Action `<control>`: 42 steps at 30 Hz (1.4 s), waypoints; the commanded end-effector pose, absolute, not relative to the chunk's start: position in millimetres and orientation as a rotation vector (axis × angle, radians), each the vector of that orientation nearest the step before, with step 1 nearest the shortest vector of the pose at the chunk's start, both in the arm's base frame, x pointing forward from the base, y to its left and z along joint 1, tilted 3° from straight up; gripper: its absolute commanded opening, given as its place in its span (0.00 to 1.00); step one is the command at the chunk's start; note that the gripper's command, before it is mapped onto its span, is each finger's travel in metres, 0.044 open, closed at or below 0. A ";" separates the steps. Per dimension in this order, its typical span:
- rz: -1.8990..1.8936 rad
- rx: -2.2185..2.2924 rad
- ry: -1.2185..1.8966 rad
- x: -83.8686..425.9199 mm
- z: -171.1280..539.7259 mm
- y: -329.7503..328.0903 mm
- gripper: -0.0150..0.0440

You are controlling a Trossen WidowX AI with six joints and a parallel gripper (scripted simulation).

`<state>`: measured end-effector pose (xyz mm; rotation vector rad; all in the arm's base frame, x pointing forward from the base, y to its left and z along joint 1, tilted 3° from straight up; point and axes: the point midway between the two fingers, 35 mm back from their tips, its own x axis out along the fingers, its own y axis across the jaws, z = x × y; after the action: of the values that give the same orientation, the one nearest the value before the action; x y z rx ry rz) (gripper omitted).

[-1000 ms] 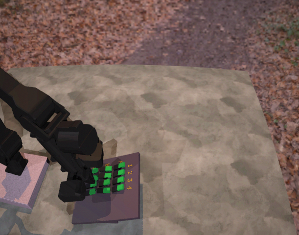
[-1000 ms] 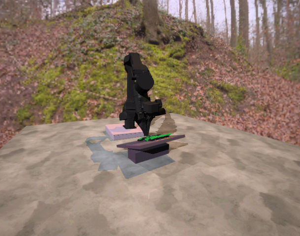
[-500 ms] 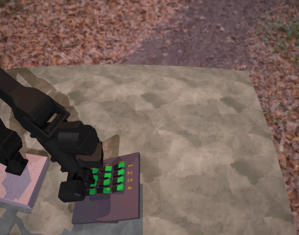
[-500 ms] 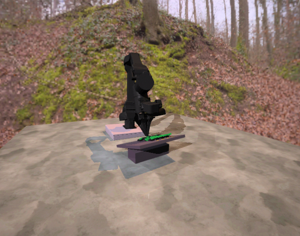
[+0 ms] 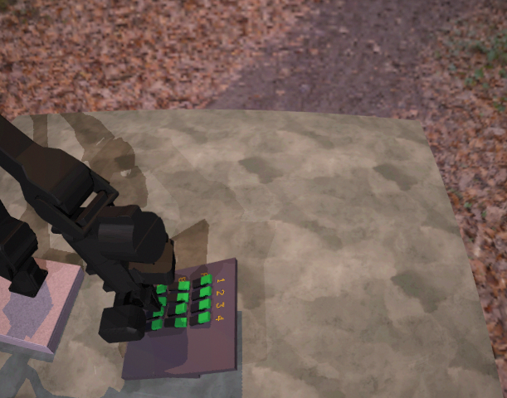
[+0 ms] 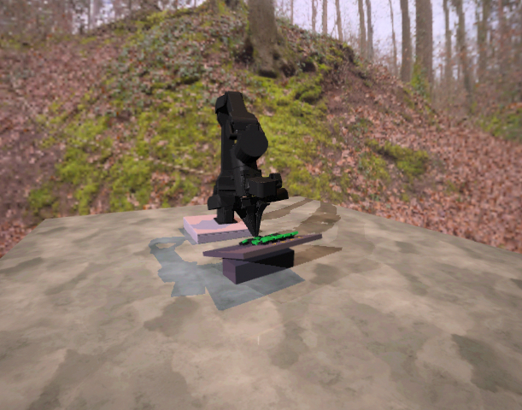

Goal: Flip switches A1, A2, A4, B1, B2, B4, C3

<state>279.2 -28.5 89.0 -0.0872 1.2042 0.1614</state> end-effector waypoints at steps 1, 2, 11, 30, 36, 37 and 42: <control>0.156 -0.083 1.210 278.1 86.7 -28.7 0.25; 0.156 -0.083 1.210 278.1 86.5 -28.7 0.25; 0.156 -0.083 1.210 278.6 85.4 -28.6 0.25; 0.156 -0.083 1.210 279.5 83.1 -28.4 0.25; 0.156 -0.083 1.210 279.8 82.3 -28.3 0.25; 0.156 -0.083 1.210 279.8 82.2 -28.3 0.25; 0.156 -0.083 1.210 280.1 81.6 -28.3 0.25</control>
<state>281.9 -28.1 84.5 -0.0879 1.2015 0.1617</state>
